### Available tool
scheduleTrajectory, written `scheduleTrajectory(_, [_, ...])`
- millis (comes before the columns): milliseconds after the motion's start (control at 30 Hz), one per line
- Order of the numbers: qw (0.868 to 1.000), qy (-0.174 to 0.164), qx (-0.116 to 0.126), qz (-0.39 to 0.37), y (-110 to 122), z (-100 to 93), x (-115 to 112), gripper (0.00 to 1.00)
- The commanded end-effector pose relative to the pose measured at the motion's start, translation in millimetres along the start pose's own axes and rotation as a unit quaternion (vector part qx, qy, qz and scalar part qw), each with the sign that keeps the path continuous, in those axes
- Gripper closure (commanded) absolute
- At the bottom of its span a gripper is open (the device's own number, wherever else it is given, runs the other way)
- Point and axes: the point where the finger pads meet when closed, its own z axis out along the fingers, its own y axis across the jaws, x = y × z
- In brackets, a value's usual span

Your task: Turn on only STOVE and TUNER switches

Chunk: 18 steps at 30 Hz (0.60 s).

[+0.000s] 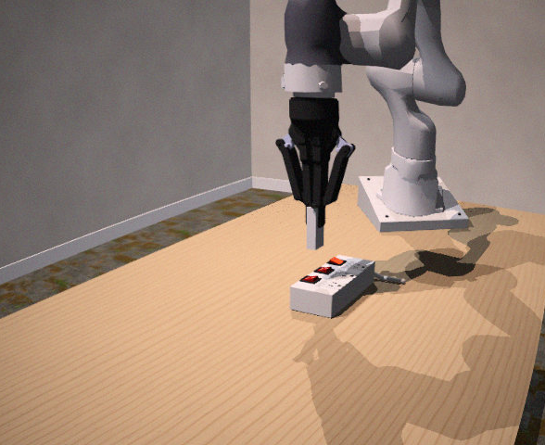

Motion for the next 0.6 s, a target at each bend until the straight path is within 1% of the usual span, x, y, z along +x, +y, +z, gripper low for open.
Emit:
scheduleTrajectory(0, [1.000, 0.001, -0.001, 0.000, 0.4, 1.3, 0.1, 1.00])
scheduleTrajectory(367, [1.000, 0.001, -0.001, 0.000, 0.5, 7.5, -0.1, 1.00])
scheduleTrajectory(567, [1.000, 0.001, -0.001, 0.000, 0.6, 14.5, -0.4, 1.00])
